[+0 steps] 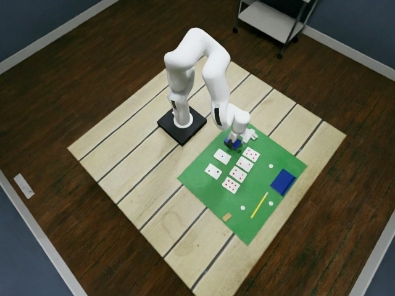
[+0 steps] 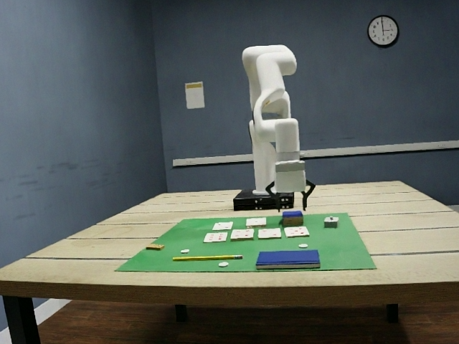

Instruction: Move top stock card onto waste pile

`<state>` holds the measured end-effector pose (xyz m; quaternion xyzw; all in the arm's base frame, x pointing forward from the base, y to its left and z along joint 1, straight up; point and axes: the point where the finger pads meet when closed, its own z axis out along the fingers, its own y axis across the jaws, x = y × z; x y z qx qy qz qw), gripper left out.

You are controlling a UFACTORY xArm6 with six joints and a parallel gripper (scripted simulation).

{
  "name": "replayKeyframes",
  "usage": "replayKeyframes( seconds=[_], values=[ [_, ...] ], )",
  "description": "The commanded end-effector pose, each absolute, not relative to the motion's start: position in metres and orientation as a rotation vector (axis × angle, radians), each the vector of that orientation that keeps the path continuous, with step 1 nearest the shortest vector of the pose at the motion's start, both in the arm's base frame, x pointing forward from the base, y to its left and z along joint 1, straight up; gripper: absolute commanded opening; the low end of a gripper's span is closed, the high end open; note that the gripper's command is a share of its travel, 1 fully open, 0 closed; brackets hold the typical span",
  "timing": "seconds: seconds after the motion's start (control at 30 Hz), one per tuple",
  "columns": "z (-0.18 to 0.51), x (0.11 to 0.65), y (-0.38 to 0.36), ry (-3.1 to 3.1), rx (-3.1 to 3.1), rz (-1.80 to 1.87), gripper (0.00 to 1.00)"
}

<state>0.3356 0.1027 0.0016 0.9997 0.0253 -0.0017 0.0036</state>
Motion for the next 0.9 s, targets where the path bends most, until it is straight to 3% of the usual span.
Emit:
replayKeyframes(
  seconds=[0.0, 0.87],
  values=[
    [0.0008, 0.3373, 0.1032, 0.079, 3.134, 0.001, 0.87],
    [-0.0046, 0.3381, 0.1034, 0.079, 3.134, 0.001, 0.87]
  ],
)
